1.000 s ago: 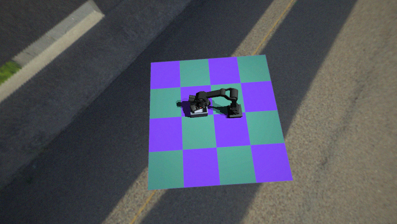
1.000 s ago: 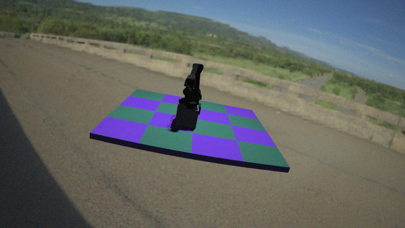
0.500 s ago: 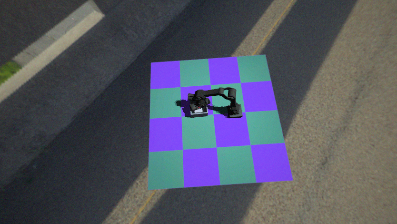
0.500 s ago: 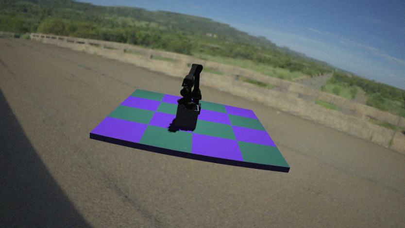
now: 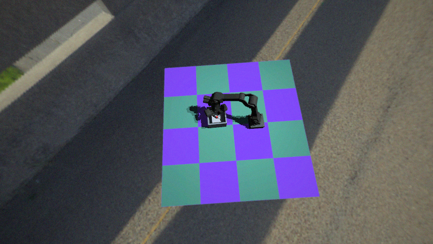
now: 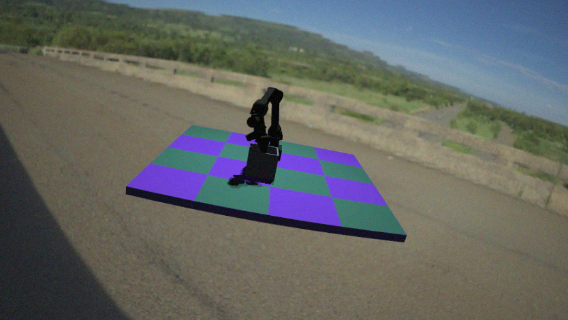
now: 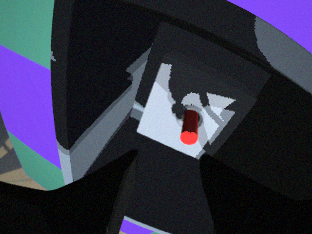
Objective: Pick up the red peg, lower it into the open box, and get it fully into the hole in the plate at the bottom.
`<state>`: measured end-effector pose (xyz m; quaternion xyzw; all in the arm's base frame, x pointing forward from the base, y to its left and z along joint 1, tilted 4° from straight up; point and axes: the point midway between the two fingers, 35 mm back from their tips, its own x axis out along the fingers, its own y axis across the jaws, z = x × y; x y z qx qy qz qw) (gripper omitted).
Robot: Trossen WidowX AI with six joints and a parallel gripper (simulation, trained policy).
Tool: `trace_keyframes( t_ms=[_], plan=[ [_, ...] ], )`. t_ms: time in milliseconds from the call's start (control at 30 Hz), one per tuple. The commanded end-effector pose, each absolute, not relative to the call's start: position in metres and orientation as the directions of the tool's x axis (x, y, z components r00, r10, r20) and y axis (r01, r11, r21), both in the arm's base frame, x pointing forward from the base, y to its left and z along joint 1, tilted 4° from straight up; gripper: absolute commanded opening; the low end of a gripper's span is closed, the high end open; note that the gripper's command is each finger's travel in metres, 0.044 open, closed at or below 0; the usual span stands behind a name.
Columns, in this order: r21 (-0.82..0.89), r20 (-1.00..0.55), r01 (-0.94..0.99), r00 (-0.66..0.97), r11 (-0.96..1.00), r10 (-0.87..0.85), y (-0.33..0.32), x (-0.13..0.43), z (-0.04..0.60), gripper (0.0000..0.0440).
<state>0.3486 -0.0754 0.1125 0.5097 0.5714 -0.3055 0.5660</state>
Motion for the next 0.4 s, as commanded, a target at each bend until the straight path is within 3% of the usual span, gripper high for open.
trace_keyframes(
  t_ms=[0,367],
  plan=[
    [0.282,-0.941,0.918,0.209,0.28,0.266,-0.079,0.355,0.13,0.0213],
    [0.378,-0.9,0.891,0.288,0.252,0.328,-0.088,0.367,0.158,0.0252]
  ],
)
